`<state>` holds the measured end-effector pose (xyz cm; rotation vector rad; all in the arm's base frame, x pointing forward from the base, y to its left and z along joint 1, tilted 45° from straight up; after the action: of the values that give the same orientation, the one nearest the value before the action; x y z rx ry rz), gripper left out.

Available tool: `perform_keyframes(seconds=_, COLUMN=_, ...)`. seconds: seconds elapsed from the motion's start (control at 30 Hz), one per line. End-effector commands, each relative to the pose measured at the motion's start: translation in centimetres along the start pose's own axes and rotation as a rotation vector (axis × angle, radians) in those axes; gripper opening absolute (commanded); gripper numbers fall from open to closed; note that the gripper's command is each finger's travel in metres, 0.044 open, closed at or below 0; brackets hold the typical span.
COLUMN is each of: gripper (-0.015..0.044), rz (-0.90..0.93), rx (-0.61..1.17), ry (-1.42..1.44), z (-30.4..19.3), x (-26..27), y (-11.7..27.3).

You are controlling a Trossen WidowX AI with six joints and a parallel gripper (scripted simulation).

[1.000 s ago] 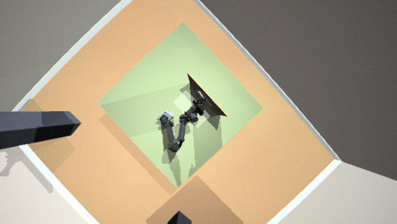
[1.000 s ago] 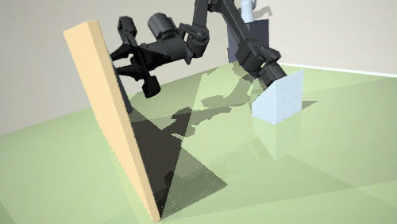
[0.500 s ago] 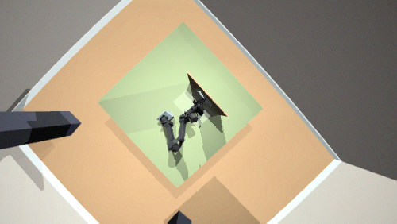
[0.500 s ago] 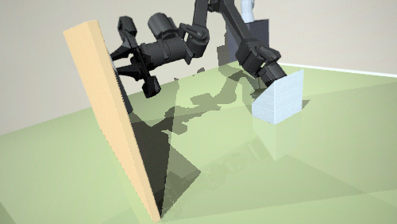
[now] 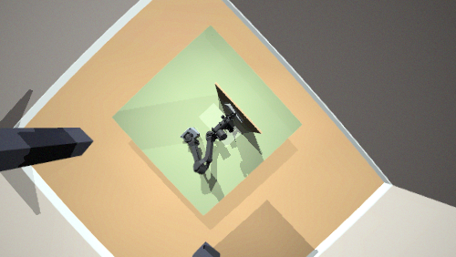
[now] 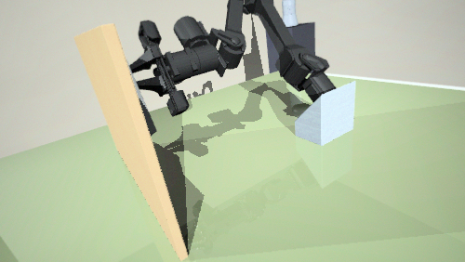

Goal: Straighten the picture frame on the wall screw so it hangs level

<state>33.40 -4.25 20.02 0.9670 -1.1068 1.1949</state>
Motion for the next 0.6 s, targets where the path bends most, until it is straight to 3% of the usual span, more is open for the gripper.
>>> perform_keyframes(seconds=0.0, gripper=0.0, rz=0.01, rx=0.011, ry=0.004, z=-0.16, x=0.05, y=-0.01)
perform_keyframes(seconds=0.57, gripper=0.0, rz=0.001, rx=-0.001, ry=0.002, z=0.02, x=-0.21, y=-0.01)
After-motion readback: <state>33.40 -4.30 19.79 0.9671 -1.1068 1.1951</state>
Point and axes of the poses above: the point midway between the two fingers, 35 mm back from their tips, its own y axis back along the fingers, its own x axis across the jaws, z = x × y, the point moved 5 cm from there along y, back along the fingers, and after that the axes turned 8 degrees about -y, right-handed, at the moved point
